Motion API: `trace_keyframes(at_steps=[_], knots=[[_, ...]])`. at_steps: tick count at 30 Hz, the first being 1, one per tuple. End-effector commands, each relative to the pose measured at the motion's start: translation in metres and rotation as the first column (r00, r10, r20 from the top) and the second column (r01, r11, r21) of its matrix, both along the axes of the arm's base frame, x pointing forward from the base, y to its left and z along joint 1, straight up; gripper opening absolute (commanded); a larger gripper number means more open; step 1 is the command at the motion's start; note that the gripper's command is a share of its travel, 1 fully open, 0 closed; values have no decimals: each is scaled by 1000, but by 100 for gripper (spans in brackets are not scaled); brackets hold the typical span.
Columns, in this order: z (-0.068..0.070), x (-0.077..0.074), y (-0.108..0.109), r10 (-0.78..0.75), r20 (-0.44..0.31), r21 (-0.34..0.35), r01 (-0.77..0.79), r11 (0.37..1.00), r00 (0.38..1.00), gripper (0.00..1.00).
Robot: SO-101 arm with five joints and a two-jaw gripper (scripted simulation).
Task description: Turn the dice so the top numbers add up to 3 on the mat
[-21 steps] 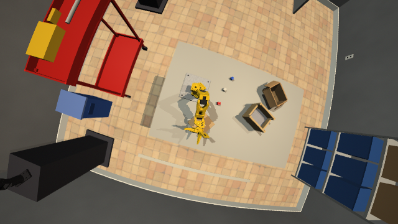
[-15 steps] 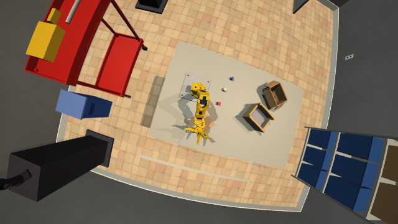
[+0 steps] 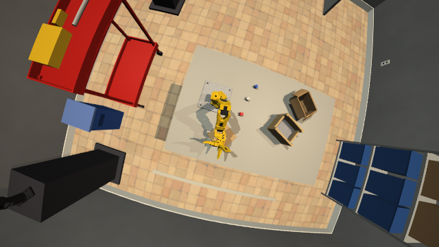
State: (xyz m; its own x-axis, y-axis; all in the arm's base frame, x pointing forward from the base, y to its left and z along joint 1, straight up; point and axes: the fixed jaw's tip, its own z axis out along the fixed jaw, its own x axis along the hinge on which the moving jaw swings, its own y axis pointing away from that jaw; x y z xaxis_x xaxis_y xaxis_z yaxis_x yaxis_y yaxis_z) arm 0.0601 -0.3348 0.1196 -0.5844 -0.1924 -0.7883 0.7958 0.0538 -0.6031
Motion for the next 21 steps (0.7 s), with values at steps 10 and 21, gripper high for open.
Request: trace_keyframes(at_steps=[10, 21], knots=[[-1, 30, 12, 95, 44, 98, -99, 990, 994, 94], [-11, 88, 59, 274, 140, 330, -306, 893, 952, 79]])
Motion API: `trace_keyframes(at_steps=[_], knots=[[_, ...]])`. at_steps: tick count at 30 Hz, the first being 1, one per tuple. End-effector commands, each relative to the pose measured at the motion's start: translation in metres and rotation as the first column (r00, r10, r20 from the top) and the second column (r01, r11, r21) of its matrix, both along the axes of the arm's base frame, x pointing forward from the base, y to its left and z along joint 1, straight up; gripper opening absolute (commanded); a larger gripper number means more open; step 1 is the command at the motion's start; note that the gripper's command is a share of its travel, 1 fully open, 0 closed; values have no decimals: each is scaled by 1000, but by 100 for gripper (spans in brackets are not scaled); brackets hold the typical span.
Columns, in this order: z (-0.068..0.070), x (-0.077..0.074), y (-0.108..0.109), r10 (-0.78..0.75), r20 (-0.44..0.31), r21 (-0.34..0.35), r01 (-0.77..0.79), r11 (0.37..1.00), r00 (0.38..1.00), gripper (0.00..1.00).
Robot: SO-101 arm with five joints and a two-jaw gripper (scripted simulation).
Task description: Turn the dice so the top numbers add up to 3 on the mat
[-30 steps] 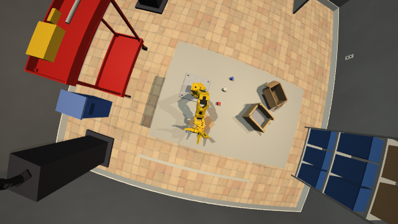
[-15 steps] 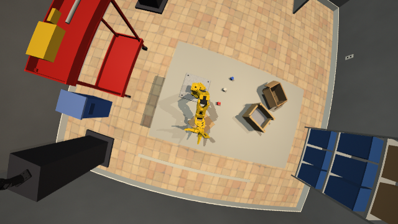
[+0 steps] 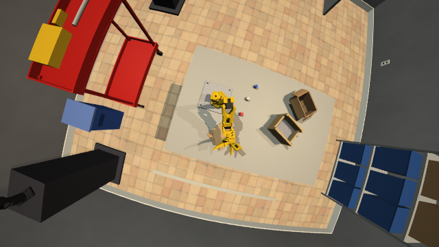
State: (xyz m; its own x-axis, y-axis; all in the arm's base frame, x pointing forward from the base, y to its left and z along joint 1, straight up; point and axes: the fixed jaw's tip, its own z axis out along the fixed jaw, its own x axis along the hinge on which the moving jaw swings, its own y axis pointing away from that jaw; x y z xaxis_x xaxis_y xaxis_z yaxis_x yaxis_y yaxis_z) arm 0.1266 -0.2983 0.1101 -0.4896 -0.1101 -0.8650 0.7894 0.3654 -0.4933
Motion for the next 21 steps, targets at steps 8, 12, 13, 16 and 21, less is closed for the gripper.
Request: trace_keyframes(at_steps=[8, 12, 13, 16, 21], knots=[[-18, 57, 86, 246, 49, 355, -247, 902, 968, 64], [-27, 66, 122, 316, 55, 472, -303, 828, 947, 57], [-30, 66, 130, 331, 55, 496, -313, 810, 942, 55], [-40, 67, 159, 382, 51, 585, -338, 738, 923, 49], [-55, 59, 203, 454, 32, 708, -340, 618, 891, 40]])
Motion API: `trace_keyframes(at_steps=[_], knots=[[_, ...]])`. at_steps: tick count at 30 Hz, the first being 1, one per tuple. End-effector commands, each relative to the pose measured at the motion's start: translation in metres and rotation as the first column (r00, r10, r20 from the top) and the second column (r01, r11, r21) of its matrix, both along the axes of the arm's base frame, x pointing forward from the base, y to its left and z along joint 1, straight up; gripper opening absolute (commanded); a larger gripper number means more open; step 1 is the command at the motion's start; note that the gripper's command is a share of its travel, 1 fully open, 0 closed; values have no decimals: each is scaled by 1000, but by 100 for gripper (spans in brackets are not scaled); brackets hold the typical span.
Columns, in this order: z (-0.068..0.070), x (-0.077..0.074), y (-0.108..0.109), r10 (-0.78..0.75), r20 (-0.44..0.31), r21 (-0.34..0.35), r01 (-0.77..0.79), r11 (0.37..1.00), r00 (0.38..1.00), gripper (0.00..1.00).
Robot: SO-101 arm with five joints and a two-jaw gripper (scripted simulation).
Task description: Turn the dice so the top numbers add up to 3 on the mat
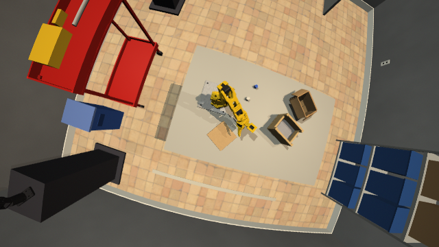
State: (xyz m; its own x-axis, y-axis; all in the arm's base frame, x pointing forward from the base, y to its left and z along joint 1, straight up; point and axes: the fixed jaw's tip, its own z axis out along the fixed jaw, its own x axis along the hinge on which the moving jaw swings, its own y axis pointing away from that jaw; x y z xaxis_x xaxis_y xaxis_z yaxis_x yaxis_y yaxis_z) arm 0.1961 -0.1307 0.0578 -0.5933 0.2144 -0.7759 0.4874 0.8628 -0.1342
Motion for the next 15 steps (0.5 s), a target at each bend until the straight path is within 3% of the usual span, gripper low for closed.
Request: trace_keyframes(at_steps=[1, 15], knots=[[-5, -13, 42, 75, -81, 139, -63, 988, 994, 38], [-22, -32, 81, 165, -179, 259, -115, 959, 970, 28]])
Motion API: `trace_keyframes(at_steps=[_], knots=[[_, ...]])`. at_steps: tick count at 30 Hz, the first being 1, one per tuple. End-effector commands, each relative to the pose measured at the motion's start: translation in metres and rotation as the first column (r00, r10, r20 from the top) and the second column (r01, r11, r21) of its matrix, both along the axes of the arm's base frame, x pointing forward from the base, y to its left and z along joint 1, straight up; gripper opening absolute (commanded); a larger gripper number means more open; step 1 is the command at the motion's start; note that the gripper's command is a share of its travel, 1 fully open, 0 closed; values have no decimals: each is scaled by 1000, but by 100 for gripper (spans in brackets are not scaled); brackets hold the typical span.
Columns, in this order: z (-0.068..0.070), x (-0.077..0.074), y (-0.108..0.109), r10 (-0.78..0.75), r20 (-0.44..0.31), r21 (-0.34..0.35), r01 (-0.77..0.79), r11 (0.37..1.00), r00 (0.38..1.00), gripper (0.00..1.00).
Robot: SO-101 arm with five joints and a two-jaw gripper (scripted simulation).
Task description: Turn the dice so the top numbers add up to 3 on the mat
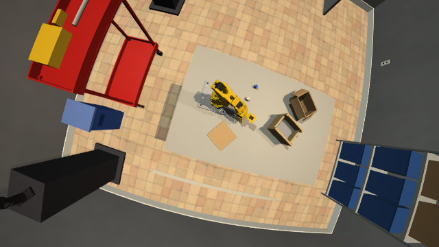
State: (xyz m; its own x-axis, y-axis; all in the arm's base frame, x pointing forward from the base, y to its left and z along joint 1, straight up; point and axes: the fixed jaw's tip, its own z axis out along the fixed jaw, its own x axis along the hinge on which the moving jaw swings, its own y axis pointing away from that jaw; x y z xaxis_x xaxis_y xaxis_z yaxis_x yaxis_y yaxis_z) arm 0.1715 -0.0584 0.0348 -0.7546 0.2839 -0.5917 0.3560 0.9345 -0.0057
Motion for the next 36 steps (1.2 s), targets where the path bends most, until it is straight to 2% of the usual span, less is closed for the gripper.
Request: trace_keyframes(at_steps=[1, 13, 31, 36], knots=[[0, -7, 9, 13, -17, 23, -13, 1000, 1000, 28], [0, -10, 10, 15, -23, 26, -14, 1000, 1000, 28], [0, -37, 19, 16, -80, 43, -13, 999, 997, 28], [0, -40, 20, 17, -87, 45, -13, 999, 996, 28]])
